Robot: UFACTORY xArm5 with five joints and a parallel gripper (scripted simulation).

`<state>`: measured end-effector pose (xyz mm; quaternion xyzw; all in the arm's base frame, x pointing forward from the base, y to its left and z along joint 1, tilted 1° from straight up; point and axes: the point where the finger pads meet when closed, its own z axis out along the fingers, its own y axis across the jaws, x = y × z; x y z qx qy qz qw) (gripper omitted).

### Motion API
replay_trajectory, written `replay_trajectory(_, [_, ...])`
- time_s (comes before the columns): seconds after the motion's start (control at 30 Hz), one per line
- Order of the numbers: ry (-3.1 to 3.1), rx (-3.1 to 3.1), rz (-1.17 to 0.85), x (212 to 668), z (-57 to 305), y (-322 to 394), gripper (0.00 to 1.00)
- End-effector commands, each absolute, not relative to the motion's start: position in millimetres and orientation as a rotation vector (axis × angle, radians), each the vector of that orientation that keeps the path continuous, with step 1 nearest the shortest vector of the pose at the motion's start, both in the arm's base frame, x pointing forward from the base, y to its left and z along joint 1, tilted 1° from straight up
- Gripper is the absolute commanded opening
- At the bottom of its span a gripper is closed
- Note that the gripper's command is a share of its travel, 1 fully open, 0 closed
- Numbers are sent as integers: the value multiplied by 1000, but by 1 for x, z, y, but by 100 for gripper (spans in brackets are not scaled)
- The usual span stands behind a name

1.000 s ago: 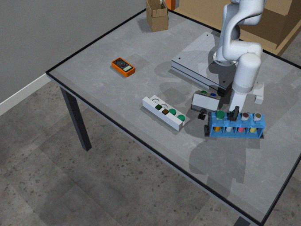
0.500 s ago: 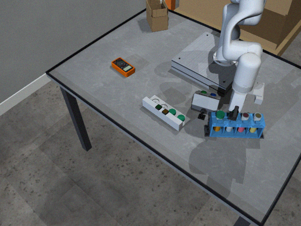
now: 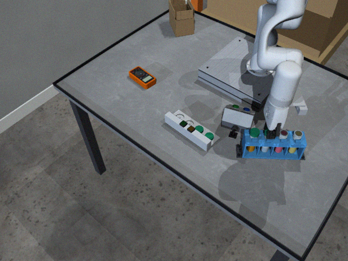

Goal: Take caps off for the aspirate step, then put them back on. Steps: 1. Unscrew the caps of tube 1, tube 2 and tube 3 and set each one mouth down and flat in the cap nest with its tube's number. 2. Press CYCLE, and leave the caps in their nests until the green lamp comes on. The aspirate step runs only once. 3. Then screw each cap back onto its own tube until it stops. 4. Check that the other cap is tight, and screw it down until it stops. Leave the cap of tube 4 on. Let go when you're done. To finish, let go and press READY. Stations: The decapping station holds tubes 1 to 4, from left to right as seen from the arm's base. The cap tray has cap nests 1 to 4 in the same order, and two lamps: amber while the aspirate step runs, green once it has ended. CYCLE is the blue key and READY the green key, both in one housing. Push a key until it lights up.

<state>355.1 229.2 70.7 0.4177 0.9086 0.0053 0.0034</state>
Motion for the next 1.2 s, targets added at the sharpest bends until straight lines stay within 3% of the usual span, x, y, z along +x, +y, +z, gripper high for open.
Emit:
replay_trajectory(0.0, [2960,1057,31,356,72,230,0])
replay_trajectory(0.23, [2960,1057,31,356,72,230,0])
replay_trajectory(0.27, [2960,1057,31,356,72,230,46])
replay_trajectory(1.17, [2799,1436,30,356,79,230,46])
